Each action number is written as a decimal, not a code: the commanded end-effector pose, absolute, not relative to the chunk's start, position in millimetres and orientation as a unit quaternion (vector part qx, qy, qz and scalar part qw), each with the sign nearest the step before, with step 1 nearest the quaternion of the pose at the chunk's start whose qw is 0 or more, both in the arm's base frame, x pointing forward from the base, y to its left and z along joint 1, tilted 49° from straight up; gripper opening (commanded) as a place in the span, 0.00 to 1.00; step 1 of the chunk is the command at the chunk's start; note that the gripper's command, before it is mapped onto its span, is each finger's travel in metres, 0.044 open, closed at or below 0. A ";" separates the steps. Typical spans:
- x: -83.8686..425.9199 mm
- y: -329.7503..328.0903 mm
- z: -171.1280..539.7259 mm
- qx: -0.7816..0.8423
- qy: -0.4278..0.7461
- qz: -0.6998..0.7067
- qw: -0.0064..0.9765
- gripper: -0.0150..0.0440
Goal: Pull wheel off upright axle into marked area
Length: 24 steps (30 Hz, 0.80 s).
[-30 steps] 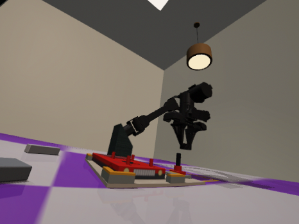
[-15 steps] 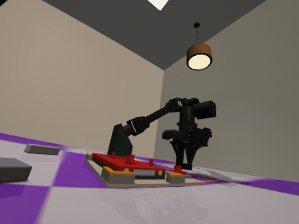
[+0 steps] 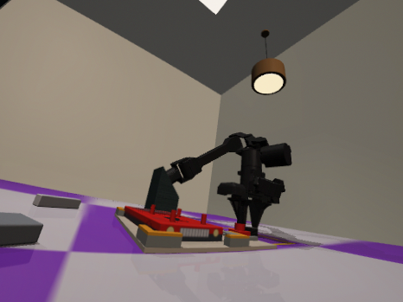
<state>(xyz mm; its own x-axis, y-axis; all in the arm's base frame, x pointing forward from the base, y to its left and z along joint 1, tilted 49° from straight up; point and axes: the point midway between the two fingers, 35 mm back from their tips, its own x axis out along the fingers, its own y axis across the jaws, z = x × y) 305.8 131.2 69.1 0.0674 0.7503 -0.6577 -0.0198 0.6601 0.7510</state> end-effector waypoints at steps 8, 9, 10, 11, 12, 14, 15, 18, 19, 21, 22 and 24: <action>302.4 87.4 107.0 0.293 0.621 0.287 0.668 0.76; 302.1 86.1 108.3 0.294 0.621 0.287 0.668 0.76; 302.1 86.1 108.3 0.294 0.621 0.287 0.668 0.76; 302.1 86.1 108.3 0.294 0.621 0.287 0.668 0.76; 303.1 85.7 103.1 0.295 0.619 0.281 0.672 0.81; 285.6 68.8 102.1 0.292 0.621 0.278 0.672 0.90; 271.5 57.6 101.7 0.291 0.622 0.278 0.671 0.94; 230.0 34.2 102.5 0.292 0.624 0.282 0.668 1.00; 222.7 31.4 102.9 0.293 0.623 0.284 0.667 1.00; 220.3 30.5 103.1 0.293 0.623 0.285 0.667 1.00; 220.3 30.5 103.1 0.293 0.623 0.285 0.667 1.00; 220.3 30.5 103.1 0.293 0.623 0.285 0.667 1.00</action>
<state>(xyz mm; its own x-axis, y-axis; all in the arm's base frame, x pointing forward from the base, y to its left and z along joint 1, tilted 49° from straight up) 226.8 30.7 103.0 0.0705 0.7440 -0.6644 -0.0051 0.6663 0.7456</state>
